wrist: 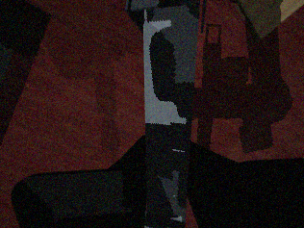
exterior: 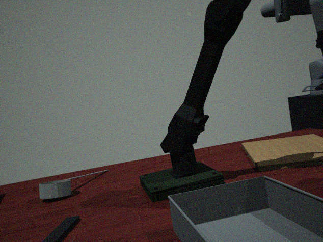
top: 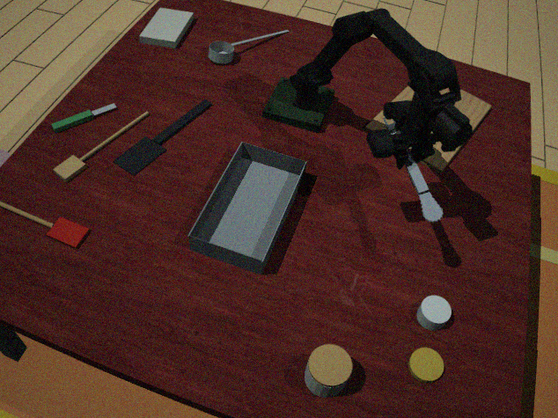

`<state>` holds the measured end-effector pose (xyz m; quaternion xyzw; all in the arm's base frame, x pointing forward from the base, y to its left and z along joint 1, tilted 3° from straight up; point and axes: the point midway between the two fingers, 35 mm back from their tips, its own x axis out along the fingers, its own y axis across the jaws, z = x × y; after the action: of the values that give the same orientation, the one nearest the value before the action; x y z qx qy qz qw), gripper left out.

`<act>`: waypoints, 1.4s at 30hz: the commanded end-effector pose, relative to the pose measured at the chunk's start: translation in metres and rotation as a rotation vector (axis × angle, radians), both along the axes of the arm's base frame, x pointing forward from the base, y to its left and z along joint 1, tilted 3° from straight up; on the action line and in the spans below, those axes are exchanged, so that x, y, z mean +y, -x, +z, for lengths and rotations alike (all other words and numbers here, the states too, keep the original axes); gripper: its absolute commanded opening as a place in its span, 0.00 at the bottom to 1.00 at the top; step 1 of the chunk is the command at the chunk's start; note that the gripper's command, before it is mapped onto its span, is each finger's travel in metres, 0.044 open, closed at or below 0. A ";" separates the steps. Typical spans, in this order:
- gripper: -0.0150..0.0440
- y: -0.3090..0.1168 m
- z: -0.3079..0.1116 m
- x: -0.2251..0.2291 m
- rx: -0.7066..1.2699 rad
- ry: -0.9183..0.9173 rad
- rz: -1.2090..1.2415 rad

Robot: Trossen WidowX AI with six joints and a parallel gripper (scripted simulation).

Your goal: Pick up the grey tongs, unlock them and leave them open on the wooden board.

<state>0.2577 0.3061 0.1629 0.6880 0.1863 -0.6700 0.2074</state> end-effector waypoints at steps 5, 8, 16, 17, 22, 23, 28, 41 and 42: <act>0.00 0.010 0.003 0.008 -0.001 0.007 0.188; 0.00 0.011 0.003 0.009 -0.001 0.007 0.185; 0.00 0.046 0.002 0.033 -0.001 -0.002 0.072; 0.00 0.051 0.001 0.036 0.000 -0.003 0.054; 0.00 0.081 0.001 0.052 0.001 -0.008 -0.037; 0.00 0.087 0.000 0.054 0.001 -0.009 -0.056; 0.00 0.119 0.000 0.066 0.005 -0.013 -0.140; 0.00 0.201 -0.002 0.086 0.008 -0.024 -0.373; 0.00 0.208 -0.002 0.086 0.009 -0.024 -0.391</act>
<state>0.0691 0.3897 0.1610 0.7110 0.0756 -0.6939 0.0849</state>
